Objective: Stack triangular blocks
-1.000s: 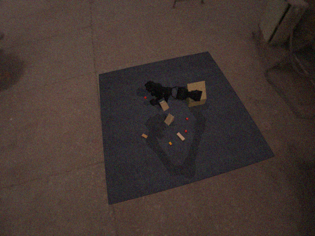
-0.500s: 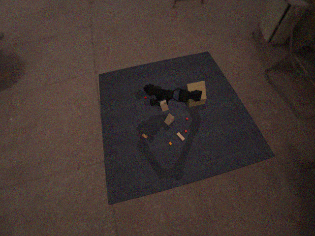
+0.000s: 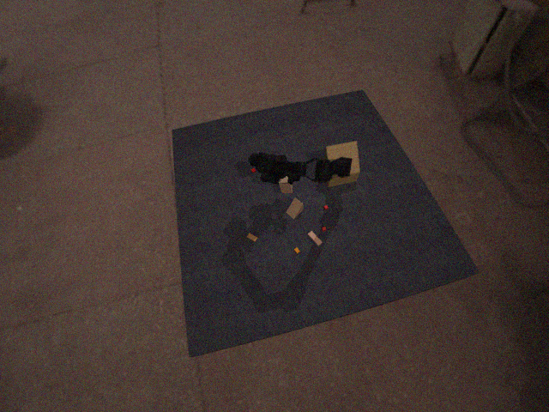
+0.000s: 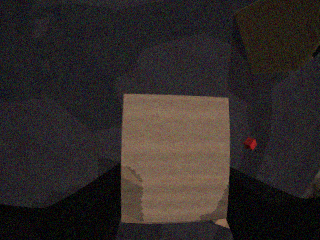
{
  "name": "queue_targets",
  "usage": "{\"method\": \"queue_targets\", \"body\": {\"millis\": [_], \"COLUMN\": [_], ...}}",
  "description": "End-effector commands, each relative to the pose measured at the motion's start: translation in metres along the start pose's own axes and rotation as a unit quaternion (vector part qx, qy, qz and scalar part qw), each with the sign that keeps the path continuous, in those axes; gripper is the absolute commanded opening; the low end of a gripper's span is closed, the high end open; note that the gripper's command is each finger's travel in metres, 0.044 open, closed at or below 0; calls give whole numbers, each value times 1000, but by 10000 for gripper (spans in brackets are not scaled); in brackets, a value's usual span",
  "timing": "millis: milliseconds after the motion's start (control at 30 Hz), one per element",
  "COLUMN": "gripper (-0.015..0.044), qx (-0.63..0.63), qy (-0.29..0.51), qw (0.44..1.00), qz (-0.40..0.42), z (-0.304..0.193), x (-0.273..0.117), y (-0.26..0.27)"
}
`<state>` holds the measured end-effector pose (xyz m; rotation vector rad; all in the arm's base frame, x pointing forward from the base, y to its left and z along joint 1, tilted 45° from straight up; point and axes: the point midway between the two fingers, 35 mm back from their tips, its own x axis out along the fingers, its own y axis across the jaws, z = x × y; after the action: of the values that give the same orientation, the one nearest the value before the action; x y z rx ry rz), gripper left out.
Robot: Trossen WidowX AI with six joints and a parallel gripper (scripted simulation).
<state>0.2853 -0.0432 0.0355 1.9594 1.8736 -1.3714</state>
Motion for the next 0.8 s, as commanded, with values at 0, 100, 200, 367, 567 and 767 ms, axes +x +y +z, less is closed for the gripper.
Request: {"method": "queue_targets", "body": {"millis": [0, 100, 200, 367, 567, 767], "gripper": [0, 0, 0, 0, 0, 0], "qx": [48, 89, 131, 199, 280, 299], "qy": [-20, -34, -47, -67, -86, -90], "qw": [999, 995, 990, 977, 954, 947], "qz": [9, 16, 24, 40, 66, 73], "z": [-2, -3, -4, -5, -8, -8], "x": [-2, -3, -3, -5, -6, -7], "y": [0, 0, 1, 1, 2, 2]}}
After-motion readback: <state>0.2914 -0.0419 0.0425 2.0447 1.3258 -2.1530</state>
